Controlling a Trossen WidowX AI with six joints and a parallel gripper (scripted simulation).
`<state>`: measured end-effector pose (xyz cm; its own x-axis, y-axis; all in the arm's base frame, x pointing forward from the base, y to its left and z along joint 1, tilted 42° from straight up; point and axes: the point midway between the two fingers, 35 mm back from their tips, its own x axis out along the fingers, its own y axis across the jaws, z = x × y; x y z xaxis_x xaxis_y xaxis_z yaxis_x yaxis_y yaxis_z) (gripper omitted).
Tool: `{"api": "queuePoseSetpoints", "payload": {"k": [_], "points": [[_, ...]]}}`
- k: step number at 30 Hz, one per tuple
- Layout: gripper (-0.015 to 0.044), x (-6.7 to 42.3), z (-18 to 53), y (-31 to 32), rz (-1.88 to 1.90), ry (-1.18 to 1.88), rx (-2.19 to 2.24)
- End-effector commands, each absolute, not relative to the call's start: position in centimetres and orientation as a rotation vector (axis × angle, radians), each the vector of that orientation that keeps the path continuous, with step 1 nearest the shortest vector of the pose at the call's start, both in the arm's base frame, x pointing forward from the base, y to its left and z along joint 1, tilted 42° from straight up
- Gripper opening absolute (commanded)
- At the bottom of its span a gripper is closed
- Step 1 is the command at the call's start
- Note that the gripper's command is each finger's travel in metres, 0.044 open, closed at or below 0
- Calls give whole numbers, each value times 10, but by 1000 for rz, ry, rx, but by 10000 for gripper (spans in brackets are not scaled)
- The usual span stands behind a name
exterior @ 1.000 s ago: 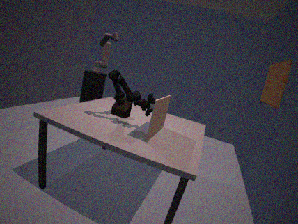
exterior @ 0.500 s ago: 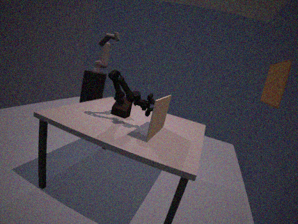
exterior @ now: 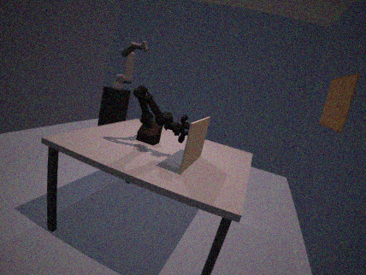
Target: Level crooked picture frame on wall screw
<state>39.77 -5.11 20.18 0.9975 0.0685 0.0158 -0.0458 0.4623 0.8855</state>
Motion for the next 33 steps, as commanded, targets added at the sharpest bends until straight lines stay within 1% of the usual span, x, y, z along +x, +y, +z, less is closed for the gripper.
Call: {"api": "queuePoseSetpoints", "payload": {"k": [1, 2, 4, 33], "points": [[60, 398, 202, -52, 69, 21, 1084], [54, 398, 202, -52, 69, 21, 1084], [1, 398, 202, -52, 69, 21, 1084], [0, 398, 208, -48, 69, 20, 1084]]}}
